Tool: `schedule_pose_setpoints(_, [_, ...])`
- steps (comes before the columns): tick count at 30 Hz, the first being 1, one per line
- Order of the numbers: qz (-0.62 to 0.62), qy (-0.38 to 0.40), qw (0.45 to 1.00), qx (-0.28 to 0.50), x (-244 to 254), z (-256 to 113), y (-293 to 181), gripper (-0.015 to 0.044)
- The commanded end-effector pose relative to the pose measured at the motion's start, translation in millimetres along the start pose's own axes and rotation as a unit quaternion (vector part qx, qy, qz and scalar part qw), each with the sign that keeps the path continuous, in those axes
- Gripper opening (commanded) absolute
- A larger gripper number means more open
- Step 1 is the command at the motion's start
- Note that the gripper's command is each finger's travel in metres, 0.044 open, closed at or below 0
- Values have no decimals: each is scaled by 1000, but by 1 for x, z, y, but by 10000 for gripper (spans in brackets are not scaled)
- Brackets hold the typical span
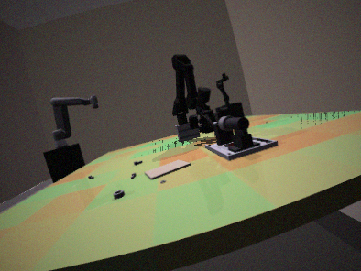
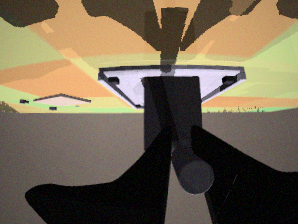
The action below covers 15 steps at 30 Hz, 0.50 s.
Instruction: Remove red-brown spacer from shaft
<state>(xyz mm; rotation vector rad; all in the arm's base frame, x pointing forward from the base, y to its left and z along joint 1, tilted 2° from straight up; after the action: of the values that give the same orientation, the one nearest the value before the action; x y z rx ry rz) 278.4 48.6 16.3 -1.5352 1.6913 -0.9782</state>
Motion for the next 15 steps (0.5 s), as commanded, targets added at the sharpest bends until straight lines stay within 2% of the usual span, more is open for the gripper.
schedule_pose_setpoints(1, [1,1,1000,2,0,2,-2,0])
schedule_pose_setpoints(15, [1,1,1000,2,0,3,-3,0])
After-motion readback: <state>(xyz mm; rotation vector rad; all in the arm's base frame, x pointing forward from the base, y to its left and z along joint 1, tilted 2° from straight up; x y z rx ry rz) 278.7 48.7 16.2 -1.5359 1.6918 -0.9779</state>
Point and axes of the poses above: the point midway between the two fingers, 35 mm back from their tips, its own z axis out along the fingers, its own x axis across the jaws, y = z × x, the point moved 7 cm from there along -z, back along the fingers, and after that the axes turned 2 degrees about -z, right-handed, at the moved point
